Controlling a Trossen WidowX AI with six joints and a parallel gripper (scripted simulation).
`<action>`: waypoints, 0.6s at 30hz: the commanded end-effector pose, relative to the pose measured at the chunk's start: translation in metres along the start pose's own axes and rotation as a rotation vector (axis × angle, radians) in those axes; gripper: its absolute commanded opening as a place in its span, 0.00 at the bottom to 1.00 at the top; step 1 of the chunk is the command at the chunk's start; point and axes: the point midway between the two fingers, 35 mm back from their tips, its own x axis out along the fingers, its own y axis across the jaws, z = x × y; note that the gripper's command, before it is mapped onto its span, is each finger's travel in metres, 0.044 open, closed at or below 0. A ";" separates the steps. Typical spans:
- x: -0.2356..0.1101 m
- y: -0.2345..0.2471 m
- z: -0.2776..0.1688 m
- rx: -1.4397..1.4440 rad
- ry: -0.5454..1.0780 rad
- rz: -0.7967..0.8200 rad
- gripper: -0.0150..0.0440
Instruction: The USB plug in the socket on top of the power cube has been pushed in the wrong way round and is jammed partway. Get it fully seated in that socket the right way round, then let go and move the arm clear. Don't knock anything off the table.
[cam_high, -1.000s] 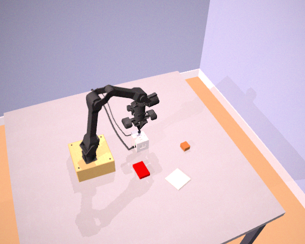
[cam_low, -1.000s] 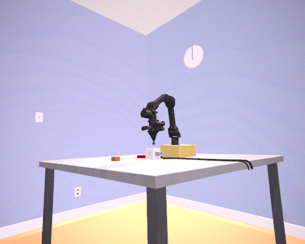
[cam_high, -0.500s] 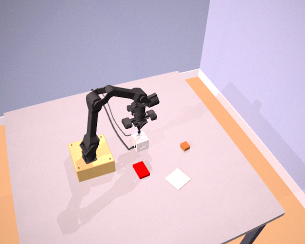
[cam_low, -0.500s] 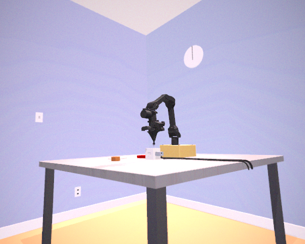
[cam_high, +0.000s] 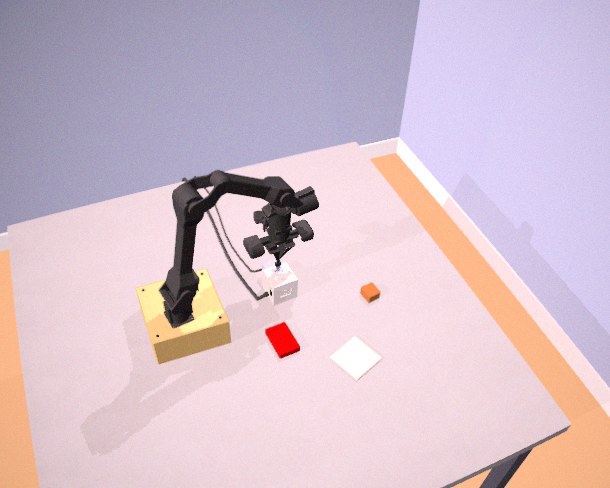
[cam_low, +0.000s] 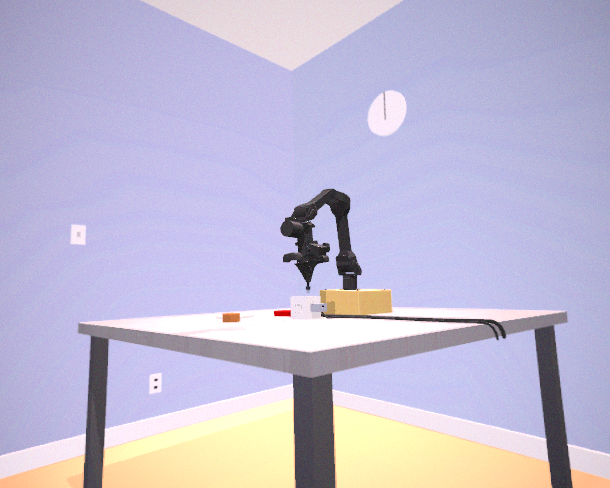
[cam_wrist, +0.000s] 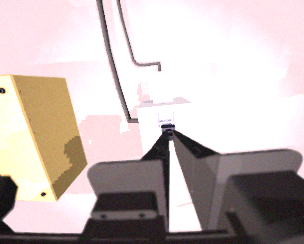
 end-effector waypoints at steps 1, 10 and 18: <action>0.001 0.000 0.000 -0.004 -0.006 0.001 0.25; 0.002 0.000 0.001 -0.003 -0.014 0.001 0.25; 0.003 0.000 0.001 -0.002 -0.021 0.001 0.25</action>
